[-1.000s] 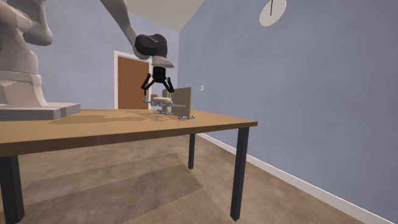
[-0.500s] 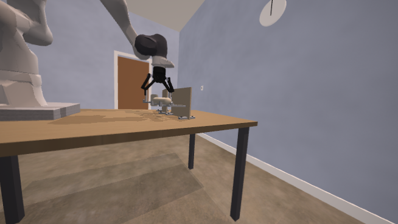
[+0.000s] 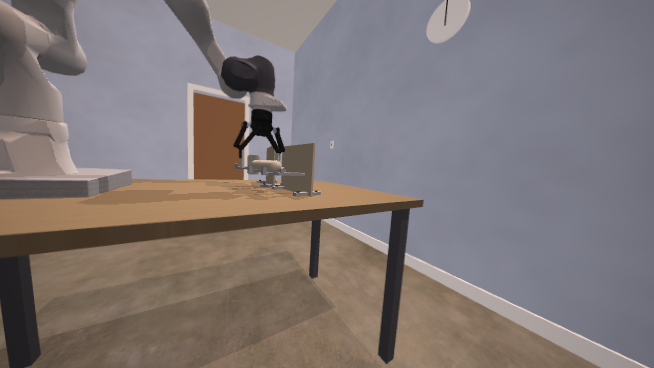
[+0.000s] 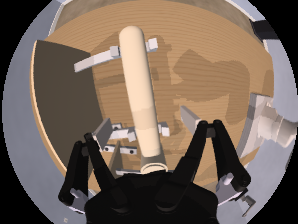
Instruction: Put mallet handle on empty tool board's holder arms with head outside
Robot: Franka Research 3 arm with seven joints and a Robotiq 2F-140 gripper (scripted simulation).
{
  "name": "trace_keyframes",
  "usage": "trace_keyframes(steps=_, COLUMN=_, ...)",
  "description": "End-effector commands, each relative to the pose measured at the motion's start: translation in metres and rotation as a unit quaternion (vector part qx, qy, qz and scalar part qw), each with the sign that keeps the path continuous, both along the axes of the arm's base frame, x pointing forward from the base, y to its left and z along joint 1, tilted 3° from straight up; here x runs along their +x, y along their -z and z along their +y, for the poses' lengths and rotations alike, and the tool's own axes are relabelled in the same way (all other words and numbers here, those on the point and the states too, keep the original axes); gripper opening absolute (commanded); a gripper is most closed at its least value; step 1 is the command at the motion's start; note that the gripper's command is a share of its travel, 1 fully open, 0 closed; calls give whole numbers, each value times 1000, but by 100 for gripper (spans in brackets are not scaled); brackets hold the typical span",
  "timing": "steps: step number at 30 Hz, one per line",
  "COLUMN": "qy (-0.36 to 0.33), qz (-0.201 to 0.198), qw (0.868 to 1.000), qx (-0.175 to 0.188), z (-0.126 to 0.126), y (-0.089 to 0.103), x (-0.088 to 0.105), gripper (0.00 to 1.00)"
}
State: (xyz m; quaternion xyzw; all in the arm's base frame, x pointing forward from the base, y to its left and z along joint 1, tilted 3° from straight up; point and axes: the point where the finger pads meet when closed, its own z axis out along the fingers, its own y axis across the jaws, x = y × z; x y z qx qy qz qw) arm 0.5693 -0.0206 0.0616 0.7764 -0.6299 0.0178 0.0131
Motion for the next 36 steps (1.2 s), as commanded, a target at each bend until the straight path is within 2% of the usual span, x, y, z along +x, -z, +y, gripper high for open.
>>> trace_keyframes(steps=1, qy=2, qz=0, qw=1000, qx=0, z=-1, y=2, x=-1, gripper=0)
trace_keyframes(steps=32, qy=2, qz=0, qw=1000, qx=0, z=-1, y=2, x=-1, gripper=0)
trace_keyframes(steps=36, qy=2, qz=0, qw=1000, qx=0, z=0, y=-13, x=-1, gripper=0)
